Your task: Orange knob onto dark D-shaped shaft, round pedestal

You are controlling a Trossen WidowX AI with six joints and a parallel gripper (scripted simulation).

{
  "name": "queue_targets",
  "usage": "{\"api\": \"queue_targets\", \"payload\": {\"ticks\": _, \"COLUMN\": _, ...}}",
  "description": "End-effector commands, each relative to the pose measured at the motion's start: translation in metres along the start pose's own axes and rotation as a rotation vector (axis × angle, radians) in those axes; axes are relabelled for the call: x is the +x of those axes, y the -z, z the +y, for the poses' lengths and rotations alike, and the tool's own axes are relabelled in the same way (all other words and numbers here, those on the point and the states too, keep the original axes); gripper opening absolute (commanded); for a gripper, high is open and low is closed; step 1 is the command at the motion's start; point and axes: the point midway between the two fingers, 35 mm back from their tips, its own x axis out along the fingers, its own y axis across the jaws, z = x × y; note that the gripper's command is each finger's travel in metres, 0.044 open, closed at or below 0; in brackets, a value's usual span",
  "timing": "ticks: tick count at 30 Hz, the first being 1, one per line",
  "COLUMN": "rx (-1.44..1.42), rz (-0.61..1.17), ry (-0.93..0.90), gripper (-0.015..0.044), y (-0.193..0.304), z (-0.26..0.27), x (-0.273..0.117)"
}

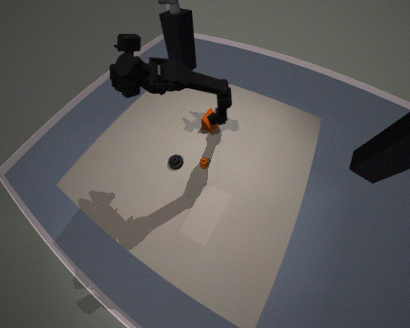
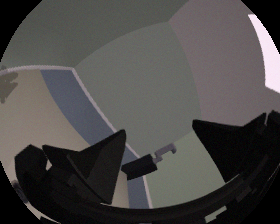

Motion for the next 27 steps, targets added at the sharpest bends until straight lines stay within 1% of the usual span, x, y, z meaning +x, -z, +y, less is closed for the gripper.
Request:
{"api": "queue_targets", "payload": {"ticks": 1, "rx": 0.000, "rz": 0.000, "ry": 0.000, "gripper": 0.0426, "y": 0.000, "z": 0.000, "x": 0.000}}
{"api": "queue_targets", "payload": {"ticks": 2, "rx": -0.004, "rz": -0.003, "ry": -0.009, "gripper": 0.0440, "y": 0.000, "z": 0.002, "x": -0.001}}
{"api": "queue_targets", "payload": {"ticks": 4, "rx": -0.040, "rz": -0.027, "ry": -0.082, "gripper": 0.0440, "y": -0.002, "z": 0.022, "x": -0.009}}
{"api": "queue_targets", "payload": {"ticks": 8, "rx": -0.142, "rz": -0.085, "ry": -0.312, "gripper": 0.0440, "y": -0.001, "z": 0.081, "x": -0.039}}
{"api": "queue_targets", "payload": {"ticks": 13, "rx": -0.254, "rz": -0.123, "ry": -0.605, "gripper": 0.0440, "y": 0.017, "z": 0.150, "x": -0.086}}
{"api": "queue_targets", "payload": {"ticks": 20, "rx": -0.374, "rz": -0.109, "ry": -1.017, "gripper": 0.0440, "y": 0.065, "z": 0.228, "x": -0.166}}
{"api": "queue_targets", "payload": {"ticks": 27, "rx": -0.438, "rz": -0.011, "ry": -1.416, "gripper": 0.0440, "y": 0.128, "z": 0.275, "x": -0.252}}
